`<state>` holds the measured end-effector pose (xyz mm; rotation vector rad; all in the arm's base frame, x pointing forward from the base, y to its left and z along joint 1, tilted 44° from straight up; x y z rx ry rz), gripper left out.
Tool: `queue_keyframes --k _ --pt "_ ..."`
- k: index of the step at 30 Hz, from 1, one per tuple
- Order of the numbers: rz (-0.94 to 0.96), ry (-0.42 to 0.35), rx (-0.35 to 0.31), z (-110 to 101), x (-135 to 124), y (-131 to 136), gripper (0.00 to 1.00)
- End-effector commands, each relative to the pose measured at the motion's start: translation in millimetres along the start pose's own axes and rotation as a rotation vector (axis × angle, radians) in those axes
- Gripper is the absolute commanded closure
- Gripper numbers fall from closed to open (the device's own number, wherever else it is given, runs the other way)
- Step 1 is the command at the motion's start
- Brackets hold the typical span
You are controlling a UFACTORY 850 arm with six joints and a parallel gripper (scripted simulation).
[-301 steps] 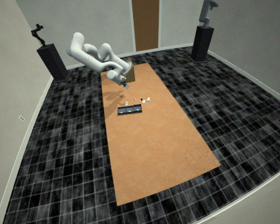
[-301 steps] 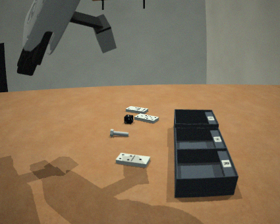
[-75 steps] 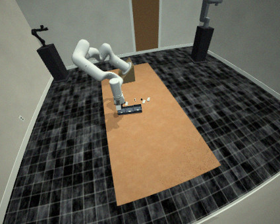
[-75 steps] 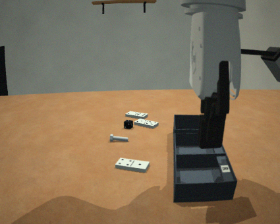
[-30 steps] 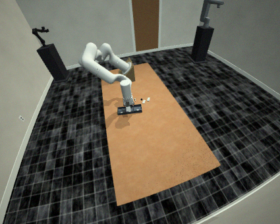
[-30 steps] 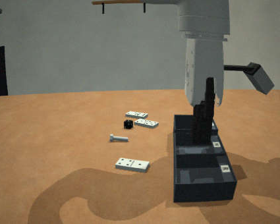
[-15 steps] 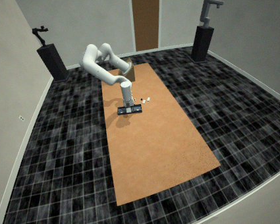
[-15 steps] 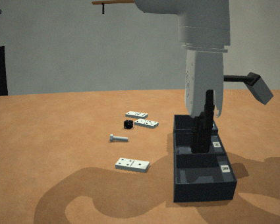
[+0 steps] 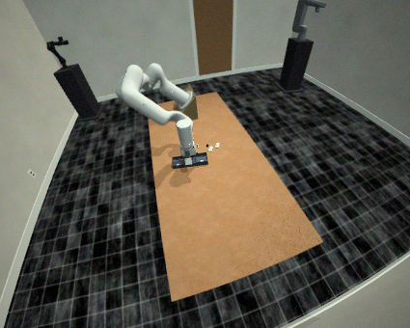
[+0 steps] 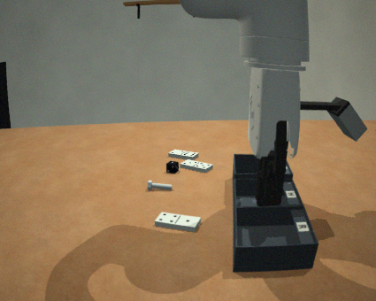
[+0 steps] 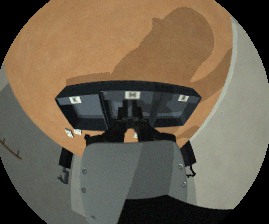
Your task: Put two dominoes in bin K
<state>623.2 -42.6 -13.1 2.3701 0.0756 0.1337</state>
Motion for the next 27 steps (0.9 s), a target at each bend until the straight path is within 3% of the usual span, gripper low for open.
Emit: queue_keyframes --k 1,27 --pt "0.0 0.002 0.0 -0.8 0.8 0.0 0.93" --pt "0.0 0.001 0.0 -3.3 0.7 0.0 0.93"
Point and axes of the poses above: the point where the finger pads meet when closed, its own z axis out along the fingers, its own y axis across the jaws, x = y × z, the point moved 1 cm from there along -z, back along the fingers
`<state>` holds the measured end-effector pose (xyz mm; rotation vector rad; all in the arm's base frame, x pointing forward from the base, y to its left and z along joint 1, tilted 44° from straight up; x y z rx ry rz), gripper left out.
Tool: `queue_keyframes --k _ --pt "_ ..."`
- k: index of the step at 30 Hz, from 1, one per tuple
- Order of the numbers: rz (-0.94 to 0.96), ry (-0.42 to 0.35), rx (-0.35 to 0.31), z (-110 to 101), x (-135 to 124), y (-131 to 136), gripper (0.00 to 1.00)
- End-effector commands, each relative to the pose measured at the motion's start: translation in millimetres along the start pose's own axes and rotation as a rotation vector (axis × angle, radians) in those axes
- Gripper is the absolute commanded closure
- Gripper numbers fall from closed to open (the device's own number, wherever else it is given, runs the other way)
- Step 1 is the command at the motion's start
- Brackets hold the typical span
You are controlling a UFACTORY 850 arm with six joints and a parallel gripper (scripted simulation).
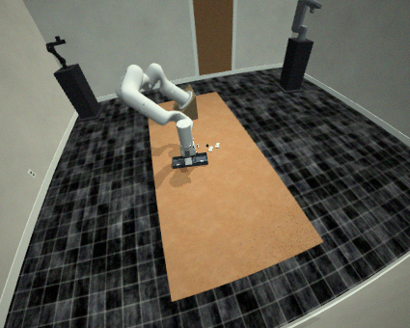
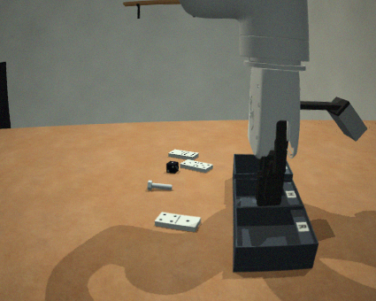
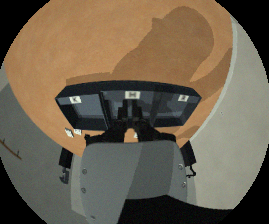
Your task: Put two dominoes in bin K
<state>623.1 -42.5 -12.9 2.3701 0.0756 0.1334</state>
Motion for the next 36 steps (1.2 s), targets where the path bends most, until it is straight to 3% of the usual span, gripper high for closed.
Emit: queue_keyframes --k 1,22,28,36 --pt "0.001 0.002 0.0 -4 1 0 0.93" --pt "0.001 0.002 0.0 -30 1 0 0.93" --pt "0.001 0.002 0.0 -53 1 0 0.93" --pt "0.001 0.002 0.0 -53 1 -10 0.93"
Point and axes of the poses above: the point where the finger pads meet when closed, its own z axis out along the fingers, its own y axis across the jaws, x = y × z, the point moved 1 cm from there along -z, back along the fingers
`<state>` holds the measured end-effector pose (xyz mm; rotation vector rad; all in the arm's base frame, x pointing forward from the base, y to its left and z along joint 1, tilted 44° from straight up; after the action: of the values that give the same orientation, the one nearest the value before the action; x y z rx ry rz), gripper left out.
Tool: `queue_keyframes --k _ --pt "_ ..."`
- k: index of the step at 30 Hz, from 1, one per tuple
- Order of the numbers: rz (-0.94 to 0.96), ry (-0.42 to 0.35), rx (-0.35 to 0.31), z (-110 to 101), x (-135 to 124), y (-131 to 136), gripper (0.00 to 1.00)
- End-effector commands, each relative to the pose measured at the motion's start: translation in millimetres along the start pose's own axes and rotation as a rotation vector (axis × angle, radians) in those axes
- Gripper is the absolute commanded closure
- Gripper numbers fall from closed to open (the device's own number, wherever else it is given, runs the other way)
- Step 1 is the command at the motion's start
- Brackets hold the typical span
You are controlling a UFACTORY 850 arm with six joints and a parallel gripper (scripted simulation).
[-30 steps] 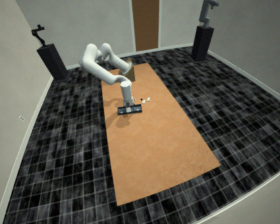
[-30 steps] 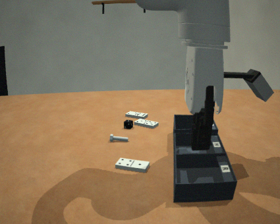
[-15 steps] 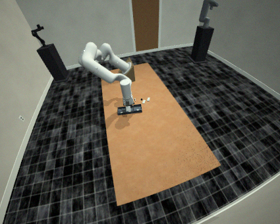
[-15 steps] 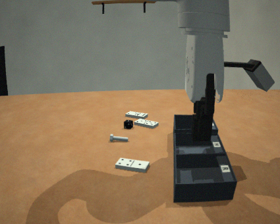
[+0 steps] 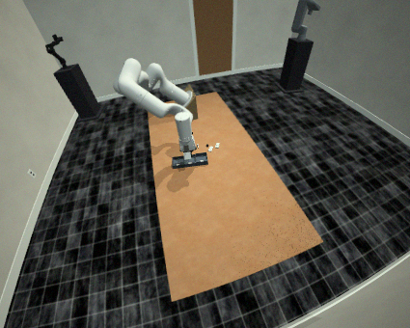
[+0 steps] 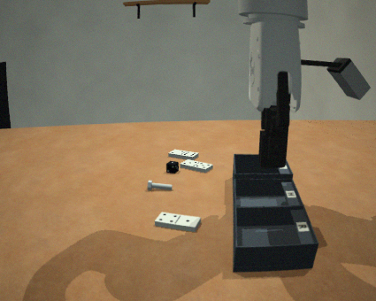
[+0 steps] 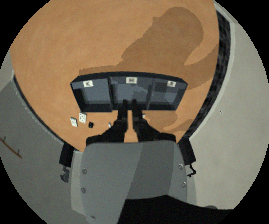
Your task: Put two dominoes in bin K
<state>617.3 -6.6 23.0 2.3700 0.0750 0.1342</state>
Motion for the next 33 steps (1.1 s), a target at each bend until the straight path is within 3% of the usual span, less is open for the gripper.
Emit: queue_keyframes --k 1,17,24,33 --pt "0.0 0.001 0.001 -2 0 -14 0.93" --pt "0.0 0.001 0.001 -2 -1 -83 0.93" --pt "0.0 0.001 0.001 -2 -1 -83 0.93" --pt "0.0 0.001 0.001 17 -1 -83 0.93"
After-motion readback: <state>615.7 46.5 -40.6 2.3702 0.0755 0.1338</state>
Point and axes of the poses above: the point where the finger pads meet when closed, its own z axis out along the fingers, its own y axis across the jaws, x = y × z, the point moved 1 cm from there along -z, back along the fingers
